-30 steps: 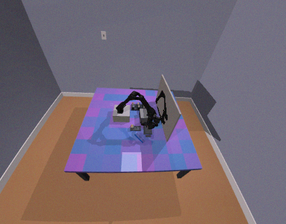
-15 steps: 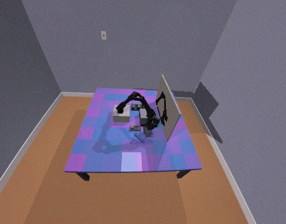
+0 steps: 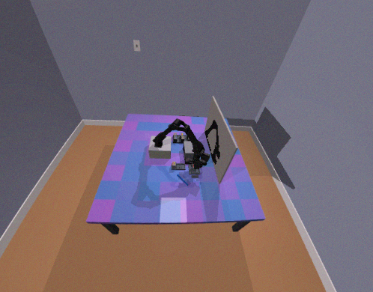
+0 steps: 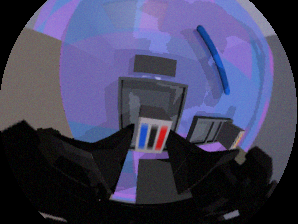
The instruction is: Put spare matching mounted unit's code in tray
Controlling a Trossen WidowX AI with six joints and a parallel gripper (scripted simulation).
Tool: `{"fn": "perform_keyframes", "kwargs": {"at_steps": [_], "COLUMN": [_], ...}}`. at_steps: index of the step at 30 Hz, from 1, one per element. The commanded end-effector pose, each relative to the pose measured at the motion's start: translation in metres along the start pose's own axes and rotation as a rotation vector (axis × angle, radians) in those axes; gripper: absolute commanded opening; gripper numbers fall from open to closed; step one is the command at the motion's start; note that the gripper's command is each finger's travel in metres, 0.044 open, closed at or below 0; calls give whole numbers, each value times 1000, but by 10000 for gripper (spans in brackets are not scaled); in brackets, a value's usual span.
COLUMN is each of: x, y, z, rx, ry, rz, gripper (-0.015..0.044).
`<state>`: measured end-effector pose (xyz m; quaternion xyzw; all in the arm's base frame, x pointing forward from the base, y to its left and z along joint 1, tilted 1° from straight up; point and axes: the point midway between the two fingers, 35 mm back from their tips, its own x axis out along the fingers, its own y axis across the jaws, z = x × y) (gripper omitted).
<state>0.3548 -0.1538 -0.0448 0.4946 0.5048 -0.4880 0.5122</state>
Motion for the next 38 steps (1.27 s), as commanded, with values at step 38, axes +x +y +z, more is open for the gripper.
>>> {"fn": "perform_keyframes", "kwargs": {"at_steps": [38], "x": [-110], "y": [3], "z": [1], "rx": [0], "ry": [-10], "rz": [20], "gripper": [440]}}
